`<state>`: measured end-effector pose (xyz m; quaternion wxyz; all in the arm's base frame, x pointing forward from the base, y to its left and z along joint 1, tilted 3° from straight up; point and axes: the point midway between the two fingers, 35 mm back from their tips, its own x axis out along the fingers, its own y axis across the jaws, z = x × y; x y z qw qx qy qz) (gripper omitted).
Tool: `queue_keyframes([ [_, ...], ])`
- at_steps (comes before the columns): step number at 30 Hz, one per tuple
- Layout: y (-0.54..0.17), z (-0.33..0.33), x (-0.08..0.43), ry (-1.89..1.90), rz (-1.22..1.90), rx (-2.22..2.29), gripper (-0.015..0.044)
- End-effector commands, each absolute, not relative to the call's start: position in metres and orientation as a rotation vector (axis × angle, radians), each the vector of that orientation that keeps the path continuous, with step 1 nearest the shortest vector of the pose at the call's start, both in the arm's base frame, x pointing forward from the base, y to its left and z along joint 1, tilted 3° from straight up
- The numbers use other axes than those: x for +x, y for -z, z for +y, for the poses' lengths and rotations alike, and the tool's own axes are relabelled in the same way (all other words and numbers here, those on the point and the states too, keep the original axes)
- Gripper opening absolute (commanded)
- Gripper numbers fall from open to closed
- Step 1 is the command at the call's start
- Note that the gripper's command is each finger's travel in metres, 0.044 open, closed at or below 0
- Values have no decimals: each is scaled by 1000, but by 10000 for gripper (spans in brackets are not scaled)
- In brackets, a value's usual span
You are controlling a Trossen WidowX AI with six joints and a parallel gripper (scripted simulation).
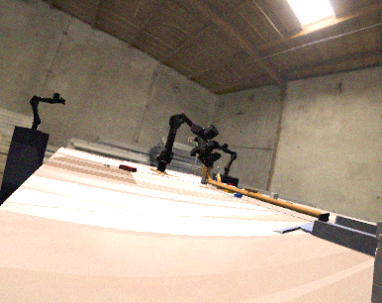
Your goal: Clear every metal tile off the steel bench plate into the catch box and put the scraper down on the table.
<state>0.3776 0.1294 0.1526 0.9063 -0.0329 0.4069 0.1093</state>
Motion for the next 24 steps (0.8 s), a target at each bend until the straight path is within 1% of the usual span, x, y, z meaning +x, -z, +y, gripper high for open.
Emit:
queue_keyframes([
  [1,-159,127,371,-224,818,-59,0],
  [24,-148,115,337,-224,818,-59,0],
])
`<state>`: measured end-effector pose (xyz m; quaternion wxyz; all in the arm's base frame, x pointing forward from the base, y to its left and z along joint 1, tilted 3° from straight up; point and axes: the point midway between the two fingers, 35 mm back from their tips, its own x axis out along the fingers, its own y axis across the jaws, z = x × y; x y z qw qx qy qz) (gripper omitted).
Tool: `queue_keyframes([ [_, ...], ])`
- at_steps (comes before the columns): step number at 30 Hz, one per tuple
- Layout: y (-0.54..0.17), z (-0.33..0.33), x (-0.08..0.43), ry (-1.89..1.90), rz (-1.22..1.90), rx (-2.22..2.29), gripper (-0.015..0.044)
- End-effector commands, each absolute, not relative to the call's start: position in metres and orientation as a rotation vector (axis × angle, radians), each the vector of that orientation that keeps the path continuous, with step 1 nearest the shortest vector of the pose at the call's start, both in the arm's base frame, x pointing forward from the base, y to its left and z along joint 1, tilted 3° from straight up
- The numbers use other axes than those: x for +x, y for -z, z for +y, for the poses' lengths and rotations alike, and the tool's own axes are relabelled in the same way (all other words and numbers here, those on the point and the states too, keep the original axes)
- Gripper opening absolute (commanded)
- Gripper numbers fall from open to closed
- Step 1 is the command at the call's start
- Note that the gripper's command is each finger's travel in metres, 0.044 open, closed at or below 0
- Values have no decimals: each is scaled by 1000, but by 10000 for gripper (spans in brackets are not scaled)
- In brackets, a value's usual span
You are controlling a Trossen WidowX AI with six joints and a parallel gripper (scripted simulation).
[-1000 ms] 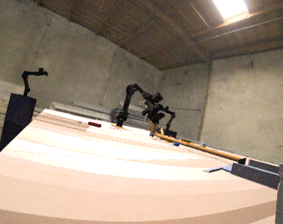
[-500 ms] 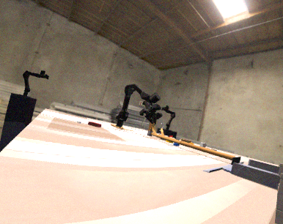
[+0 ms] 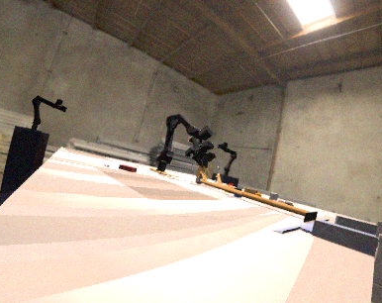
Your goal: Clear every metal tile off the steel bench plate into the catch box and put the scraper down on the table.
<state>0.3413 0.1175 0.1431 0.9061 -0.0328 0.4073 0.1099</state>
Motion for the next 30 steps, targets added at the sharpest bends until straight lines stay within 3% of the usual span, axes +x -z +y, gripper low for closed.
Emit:
queue_keyframes([
  [1,-148,115,336,-224,818,-59,0],
  [30,-138,90,319,-219,825,-64,0],
])
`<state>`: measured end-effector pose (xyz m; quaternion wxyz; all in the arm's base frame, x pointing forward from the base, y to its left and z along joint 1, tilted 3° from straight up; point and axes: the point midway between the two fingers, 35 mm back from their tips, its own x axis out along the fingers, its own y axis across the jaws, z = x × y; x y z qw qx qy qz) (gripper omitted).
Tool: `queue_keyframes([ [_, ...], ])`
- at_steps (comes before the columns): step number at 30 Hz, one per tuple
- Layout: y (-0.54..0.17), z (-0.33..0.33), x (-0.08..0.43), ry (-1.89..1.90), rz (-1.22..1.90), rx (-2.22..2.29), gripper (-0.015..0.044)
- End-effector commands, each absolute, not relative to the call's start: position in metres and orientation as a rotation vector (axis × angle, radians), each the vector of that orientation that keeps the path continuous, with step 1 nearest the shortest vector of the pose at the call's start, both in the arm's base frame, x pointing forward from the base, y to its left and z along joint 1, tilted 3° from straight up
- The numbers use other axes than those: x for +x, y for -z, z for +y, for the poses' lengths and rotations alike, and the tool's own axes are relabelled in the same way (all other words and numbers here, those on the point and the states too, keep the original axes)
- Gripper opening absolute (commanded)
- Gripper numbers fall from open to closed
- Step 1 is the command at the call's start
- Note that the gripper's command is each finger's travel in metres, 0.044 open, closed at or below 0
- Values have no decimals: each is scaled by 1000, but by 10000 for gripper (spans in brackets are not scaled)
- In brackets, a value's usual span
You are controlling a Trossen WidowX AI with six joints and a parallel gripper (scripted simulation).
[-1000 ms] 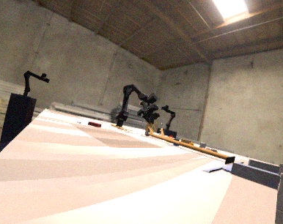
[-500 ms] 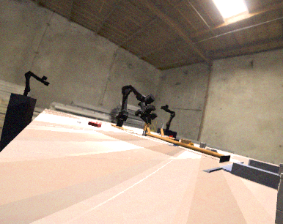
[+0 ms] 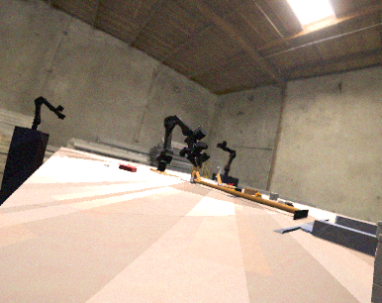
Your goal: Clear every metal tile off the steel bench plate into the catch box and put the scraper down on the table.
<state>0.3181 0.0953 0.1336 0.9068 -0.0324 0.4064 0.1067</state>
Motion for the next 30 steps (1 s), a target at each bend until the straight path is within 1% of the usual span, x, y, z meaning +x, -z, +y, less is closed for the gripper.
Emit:
queue_keyframes([
  [1,-138,89,319,-218,825,-64,0],
  [30,-135,61,322,-206,835,-69,0],
])
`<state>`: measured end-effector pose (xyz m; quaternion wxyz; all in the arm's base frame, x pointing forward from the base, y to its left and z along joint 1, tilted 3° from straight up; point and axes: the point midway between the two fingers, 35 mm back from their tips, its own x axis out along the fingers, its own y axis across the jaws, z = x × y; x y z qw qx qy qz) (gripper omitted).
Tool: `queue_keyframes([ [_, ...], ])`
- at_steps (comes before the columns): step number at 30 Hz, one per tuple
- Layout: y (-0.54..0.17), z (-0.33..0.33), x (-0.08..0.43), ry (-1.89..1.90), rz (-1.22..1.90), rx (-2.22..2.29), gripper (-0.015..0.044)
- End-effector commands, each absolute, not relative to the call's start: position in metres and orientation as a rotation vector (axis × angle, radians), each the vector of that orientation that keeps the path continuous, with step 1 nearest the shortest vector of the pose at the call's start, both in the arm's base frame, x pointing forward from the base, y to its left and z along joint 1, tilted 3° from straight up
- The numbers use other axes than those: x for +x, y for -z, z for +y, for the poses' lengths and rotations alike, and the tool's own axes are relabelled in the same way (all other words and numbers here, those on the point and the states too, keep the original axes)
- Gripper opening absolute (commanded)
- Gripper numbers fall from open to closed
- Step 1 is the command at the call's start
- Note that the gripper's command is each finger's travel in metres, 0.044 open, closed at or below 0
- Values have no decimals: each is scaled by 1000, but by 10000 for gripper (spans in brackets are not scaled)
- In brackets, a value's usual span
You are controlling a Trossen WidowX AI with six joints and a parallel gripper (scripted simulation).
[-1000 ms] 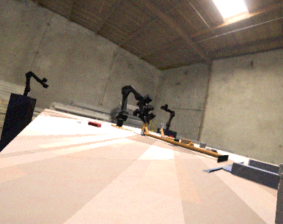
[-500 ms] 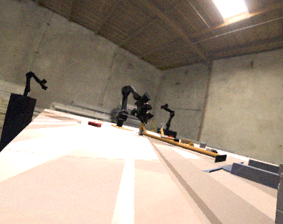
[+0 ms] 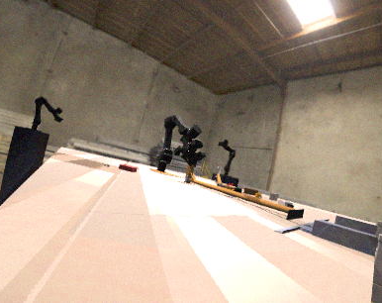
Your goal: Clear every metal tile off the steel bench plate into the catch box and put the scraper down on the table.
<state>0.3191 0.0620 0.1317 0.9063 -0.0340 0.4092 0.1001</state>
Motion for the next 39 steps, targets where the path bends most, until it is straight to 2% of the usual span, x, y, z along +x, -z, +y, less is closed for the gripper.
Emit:
queue_keyframes([
  [1,-135,61,323,-206,835,-69,0],
  [39,-140,69,380,-196,830,-67,0],
])
